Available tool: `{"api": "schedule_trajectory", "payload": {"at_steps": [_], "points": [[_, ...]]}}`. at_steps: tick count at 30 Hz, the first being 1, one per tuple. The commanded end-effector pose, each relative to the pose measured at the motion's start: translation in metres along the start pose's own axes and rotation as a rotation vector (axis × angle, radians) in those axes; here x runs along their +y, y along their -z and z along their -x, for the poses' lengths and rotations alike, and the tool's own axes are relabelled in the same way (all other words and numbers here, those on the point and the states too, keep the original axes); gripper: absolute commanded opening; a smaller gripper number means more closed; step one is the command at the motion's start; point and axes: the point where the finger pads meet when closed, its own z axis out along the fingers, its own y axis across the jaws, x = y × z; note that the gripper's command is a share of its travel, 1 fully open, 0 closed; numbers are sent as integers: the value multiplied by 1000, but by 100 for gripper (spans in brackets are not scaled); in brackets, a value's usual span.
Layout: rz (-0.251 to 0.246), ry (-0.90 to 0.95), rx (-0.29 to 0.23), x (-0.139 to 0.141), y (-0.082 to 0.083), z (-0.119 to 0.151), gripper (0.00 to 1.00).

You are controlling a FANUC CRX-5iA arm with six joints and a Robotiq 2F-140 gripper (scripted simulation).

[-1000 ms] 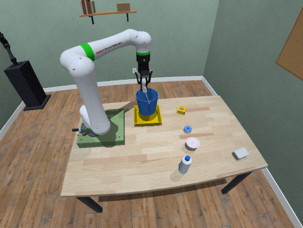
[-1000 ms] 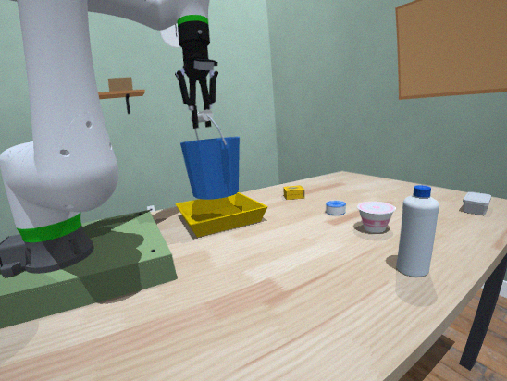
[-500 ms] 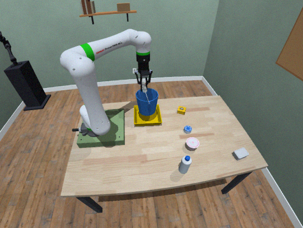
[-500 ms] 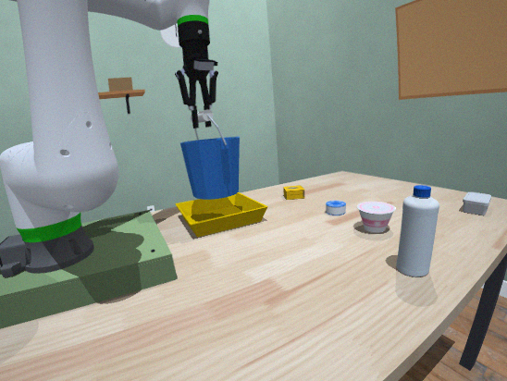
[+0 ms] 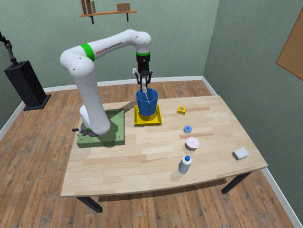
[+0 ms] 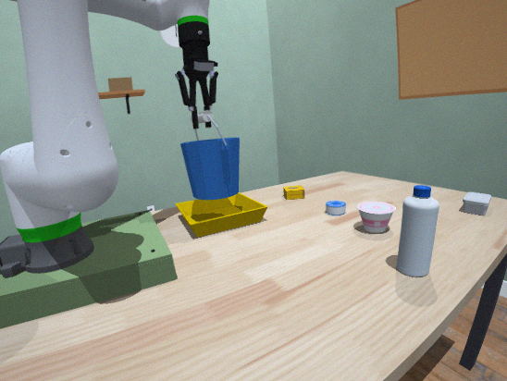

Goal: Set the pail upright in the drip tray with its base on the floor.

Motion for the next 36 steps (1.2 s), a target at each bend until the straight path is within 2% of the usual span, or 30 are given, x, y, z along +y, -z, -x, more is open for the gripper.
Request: {"api": "schedule_trajectory", "payload": {"at_steps": [1,23,36], "points": [[-2,0,0,0,0,0,10],[-2,0,0,0,-13,0,10],[-2,0,0,0,-27,0,10]]}}
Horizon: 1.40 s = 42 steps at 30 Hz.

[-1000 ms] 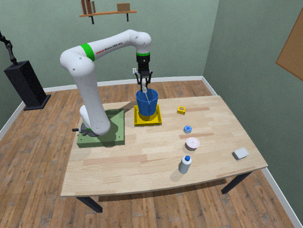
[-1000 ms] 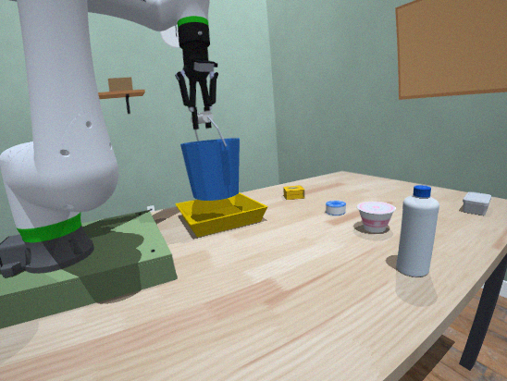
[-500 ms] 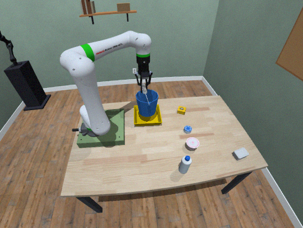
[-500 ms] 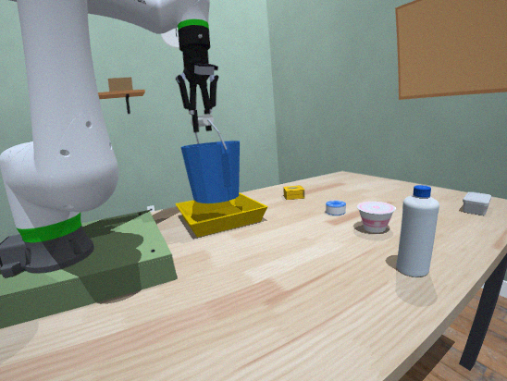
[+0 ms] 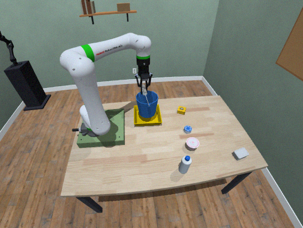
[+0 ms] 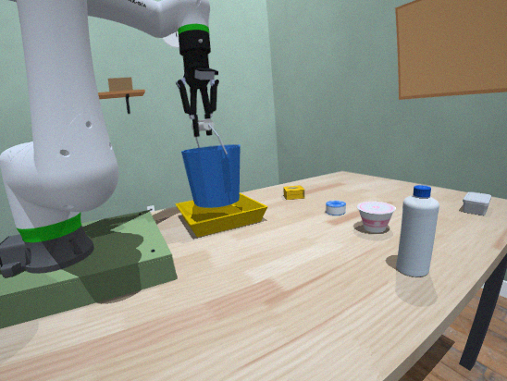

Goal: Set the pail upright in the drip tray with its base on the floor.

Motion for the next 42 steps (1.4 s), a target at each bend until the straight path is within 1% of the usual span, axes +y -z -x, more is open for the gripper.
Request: {"api": "schedule_trajectory", "payload": {"at_steps": [1,4,19,21,35,42], "points": [[-2,0,0,0,-4,0,10],[-2,0,0,0,-6,0,10],[-2,0,0,-1,-25,0,10],[-2,0,0,-1,-25,0,10],[-2,0,0,-1,-42,0,10],[-2,0,0,-1,-47,0,10]]}}
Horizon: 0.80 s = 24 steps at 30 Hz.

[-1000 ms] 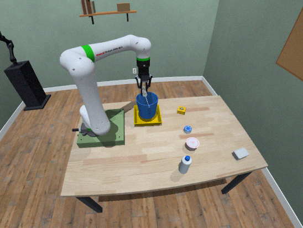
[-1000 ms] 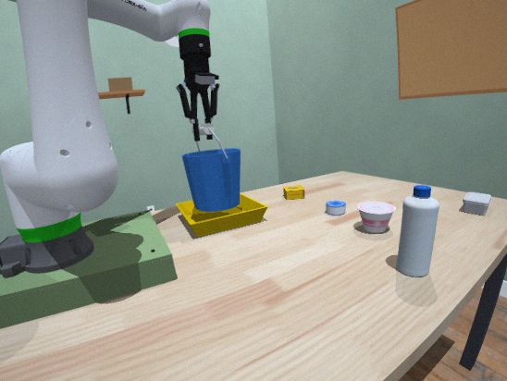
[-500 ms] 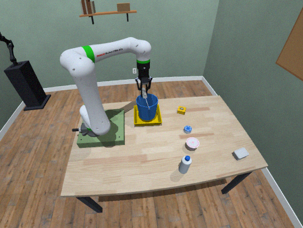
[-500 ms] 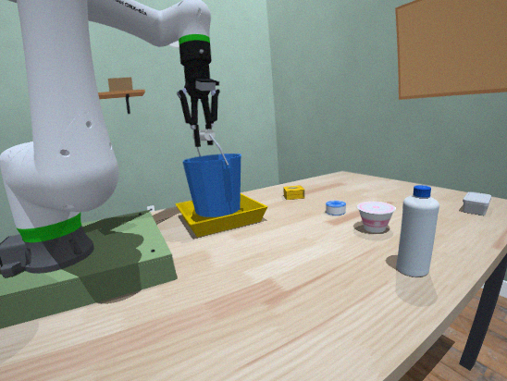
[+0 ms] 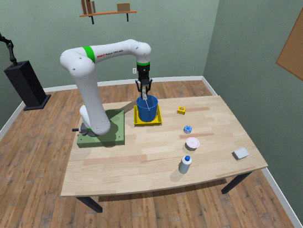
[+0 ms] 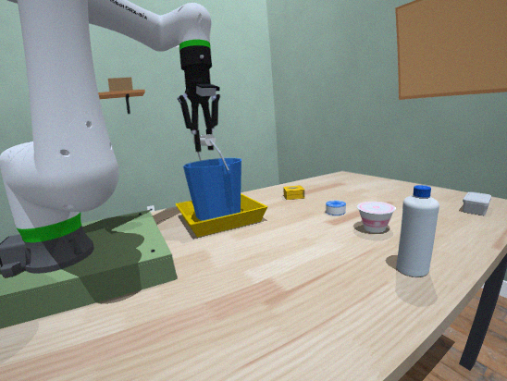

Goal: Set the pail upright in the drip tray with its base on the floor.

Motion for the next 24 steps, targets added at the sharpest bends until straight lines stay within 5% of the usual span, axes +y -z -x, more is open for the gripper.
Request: {"api": "schedule_trajectory", "payload": {"at_steps": [1,24], "points": [[-2,0,0,-1,-3,0,10],[-2,0,0,-1,-13,0,10]]}}
